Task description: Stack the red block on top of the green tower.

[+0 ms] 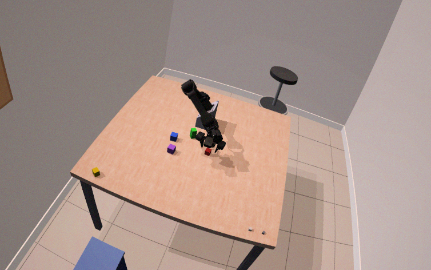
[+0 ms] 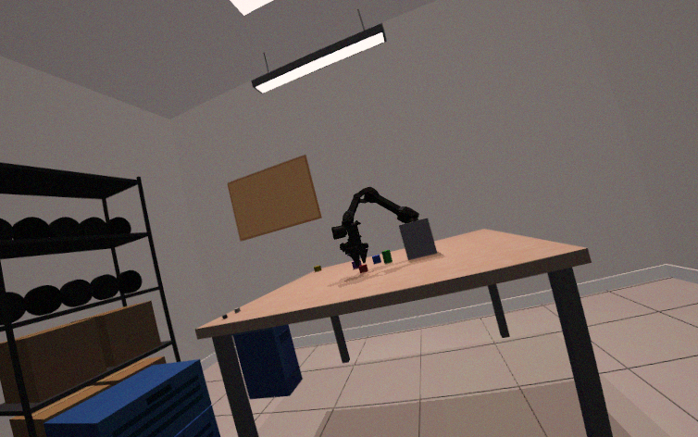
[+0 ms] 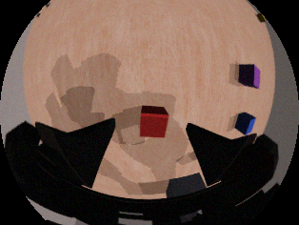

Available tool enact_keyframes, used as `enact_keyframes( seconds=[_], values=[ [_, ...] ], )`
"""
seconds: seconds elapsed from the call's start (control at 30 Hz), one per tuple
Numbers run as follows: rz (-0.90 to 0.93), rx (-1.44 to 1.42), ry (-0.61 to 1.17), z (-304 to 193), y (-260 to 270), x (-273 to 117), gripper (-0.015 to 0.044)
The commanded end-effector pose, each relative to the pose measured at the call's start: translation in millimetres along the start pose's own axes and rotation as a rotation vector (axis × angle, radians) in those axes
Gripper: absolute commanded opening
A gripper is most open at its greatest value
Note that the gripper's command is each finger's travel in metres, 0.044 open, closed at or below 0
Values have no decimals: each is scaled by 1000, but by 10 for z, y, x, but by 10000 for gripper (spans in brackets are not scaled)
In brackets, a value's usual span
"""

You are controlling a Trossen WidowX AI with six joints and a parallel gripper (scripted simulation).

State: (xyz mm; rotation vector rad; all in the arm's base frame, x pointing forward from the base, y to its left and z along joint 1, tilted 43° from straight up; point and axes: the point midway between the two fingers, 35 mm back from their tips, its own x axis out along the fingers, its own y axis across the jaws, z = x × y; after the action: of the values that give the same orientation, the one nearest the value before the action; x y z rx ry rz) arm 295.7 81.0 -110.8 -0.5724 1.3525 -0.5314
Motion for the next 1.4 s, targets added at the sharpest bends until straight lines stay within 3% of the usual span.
enact_keyframes(
  seconds=[0.0,0.47,1.0,1.37],
  values=[
    [-9,-9,9,-37,-18,94,440],
    [-11,-9,9,-47,-27,314,440],
    [-11,-9,9,-48,-26,306,440],
    [-11,-9,9,-48,-26,306,151]
  ],
)
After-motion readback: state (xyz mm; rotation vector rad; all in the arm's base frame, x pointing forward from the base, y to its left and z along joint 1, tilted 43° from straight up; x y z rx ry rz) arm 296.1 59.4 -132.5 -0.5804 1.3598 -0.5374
